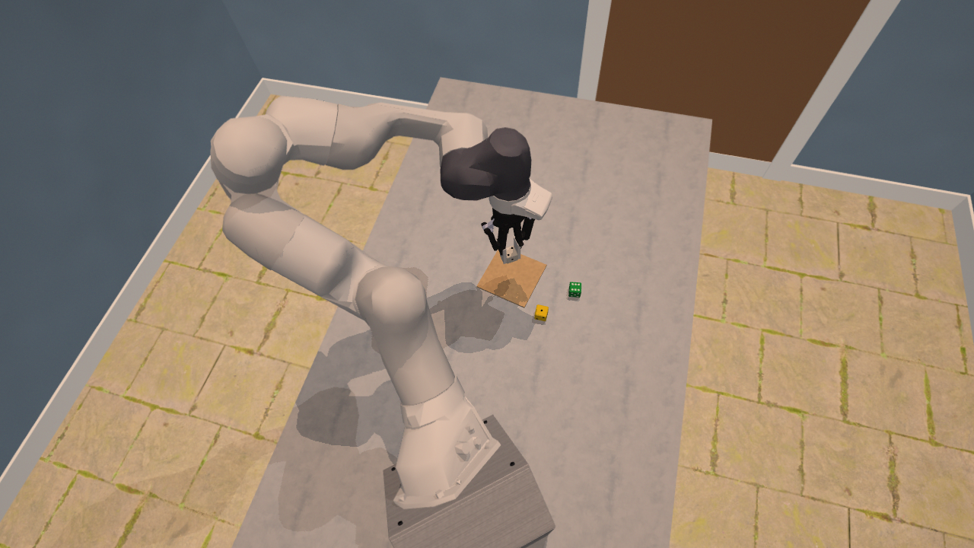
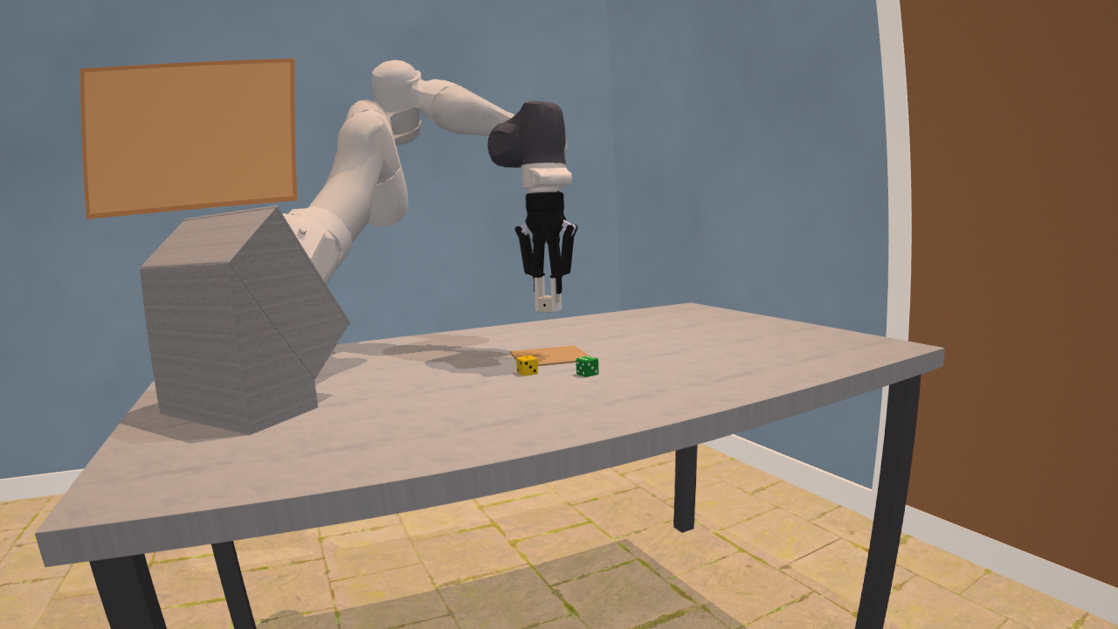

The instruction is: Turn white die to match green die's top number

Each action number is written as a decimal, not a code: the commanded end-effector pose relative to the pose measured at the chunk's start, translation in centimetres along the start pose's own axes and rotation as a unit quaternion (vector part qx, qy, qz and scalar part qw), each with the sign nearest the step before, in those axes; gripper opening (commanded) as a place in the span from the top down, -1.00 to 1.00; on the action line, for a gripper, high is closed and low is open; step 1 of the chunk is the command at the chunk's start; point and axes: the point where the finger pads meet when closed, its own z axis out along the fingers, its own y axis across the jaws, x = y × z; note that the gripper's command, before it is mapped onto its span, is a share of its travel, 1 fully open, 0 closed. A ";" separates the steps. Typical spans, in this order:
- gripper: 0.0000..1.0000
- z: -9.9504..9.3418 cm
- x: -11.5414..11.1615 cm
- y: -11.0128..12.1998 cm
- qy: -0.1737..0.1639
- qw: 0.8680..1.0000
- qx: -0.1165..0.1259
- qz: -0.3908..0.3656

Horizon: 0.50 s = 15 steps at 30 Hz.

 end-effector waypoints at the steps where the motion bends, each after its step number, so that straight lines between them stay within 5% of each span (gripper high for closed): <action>1: 0.68 0.2 -0.4 -0.2 -0.002 1.000 0.003 0.026; 5: 0.68 0.3 -0.3 -0.2 -0.031 0.999 0.005 0.026; 10: 0.68 0.6 0.1 0.0 -0.148 0.989 0.004 0.026; 15: 0.68 0.6 0.2 -0.1 -0.187 0.982 0.006 0.025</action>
